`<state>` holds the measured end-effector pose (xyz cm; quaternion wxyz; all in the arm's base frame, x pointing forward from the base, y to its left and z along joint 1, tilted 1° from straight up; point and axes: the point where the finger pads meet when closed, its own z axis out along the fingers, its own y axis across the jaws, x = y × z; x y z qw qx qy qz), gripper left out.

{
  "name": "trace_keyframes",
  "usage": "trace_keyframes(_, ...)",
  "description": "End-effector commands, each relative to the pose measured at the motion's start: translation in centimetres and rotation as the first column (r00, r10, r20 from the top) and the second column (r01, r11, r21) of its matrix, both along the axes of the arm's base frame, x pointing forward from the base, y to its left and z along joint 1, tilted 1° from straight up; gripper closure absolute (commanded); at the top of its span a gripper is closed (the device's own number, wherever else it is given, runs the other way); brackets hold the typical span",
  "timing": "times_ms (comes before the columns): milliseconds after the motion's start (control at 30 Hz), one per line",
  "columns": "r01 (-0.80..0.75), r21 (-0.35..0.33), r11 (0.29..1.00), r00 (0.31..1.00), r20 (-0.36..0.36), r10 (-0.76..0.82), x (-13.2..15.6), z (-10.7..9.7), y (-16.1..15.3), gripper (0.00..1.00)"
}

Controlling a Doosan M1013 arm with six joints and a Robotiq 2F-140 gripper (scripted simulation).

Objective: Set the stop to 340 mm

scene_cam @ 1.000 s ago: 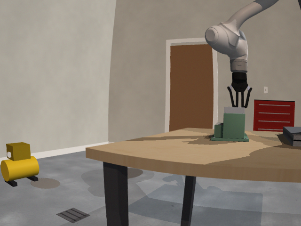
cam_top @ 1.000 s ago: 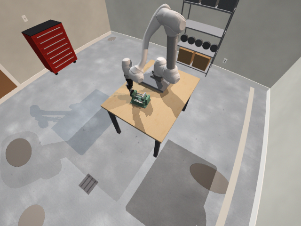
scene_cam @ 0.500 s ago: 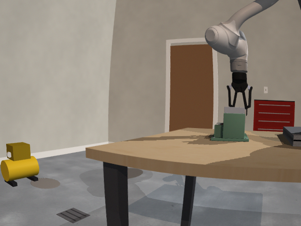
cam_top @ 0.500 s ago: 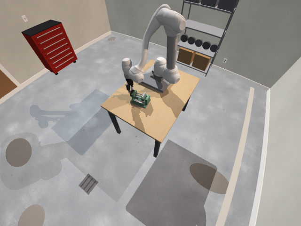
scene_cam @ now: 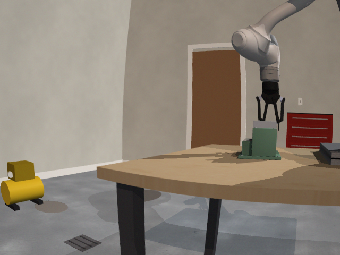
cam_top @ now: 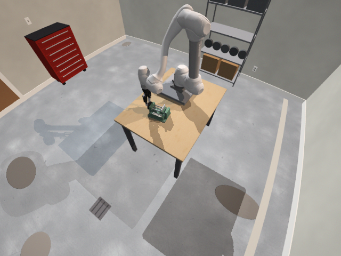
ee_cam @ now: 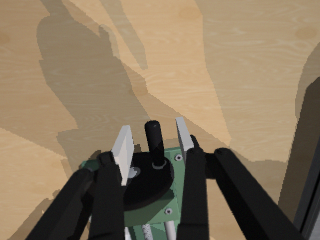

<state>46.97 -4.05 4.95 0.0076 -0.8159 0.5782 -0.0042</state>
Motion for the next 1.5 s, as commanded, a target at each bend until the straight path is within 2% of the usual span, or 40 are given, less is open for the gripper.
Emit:
trace_keyframes(0,-0.001,0.002,1.000,1.000,0.002,0.001,-0.1,-0.2,0.1,0.67)
trace_keyframes(133,-0.001,0.002,1.000,1.000,0.002,0.001,-0.1,0.7,0.1,0.67)
trace_keyframes(200,-0.001,0.002,1.000,1.000,0.002,0.001,-0.1,2.9,0.1,0.67)
trace_keyframes(300,-0.001,0.002,1.000,1.000,0.002,0.001,-0.2,7.4,0.1,0.67)
trace_keyframes(333,-0.001,0.002,1.000,1.000,0.002,0.001,-0.2,7.4,0.1,0.67)
trace_keyframes(400,-0.001,0.002,1.000,1.000,0.002,0.001,-0.2,9.4,0.0,0.67)
trace_keyframes(433,-0.001,0.002,1.000,1.000,0.002,0.001,-0.2,9.7,0.0,0.67)
trace_keyframes(1333,-0.001,0.002,1.000,1.000,0.002,0.001,-0.2,10.4,0.1,0.67)
trace_keyframes(1467,-0.001,0.002,1.000,1.000,0.002,0.001,0.2,10.4,1.3,0.67)
